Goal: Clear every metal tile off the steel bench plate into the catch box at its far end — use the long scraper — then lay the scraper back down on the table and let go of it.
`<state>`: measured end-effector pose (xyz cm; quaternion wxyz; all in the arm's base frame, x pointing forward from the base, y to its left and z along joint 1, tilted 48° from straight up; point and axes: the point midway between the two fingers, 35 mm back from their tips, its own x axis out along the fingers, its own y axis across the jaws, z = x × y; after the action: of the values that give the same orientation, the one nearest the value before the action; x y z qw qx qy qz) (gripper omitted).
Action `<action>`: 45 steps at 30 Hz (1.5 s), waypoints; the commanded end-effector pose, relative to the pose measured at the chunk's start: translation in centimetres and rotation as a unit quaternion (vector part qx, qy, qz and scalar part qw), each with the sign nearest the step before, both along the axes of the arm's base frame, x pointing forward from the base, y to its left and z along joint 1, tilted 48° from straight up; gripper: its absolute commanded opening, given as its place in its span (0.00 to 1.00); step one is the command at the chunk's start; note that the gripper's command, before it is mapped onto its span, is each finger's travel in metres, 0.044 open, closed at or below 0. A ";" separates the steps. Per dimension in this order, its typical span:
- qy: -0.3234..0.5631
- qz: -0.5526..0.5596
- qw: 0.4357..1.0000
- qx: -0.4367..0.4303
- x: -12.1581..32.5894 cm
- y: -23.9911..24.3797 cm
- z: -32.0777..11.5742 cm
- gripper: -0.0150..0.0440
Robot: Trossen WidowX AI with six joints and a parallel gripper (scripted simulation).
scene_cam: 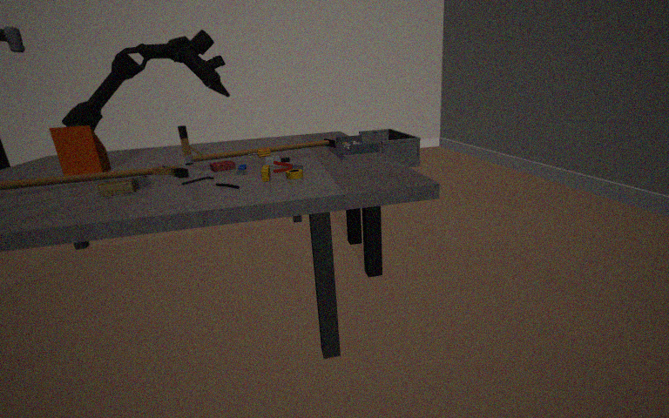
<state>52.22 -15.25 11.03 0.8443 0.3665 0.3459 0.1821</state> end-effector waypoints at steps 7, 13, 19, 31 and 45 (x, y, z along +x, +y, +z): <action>-0.021 -0.036 0.999 0.008 -2.5 -2.7 1.8 1.00; -0.034 -0.059 0.998 0.011 -4.2 -4.4 2.8 1.00; -0.048 -0.082 0.995 0.013 -6.0 -5.9 3.7 1.00; -0.075 -0.126 0.989 0.015 -10.0 -8.3 5.4 1.00; -0.105 -0.175 0.979 0.013 -14.8 -10.2 6.9 1.00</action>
<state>38.22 -25.41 17.64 0.8891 0.4090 0.1904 0.0770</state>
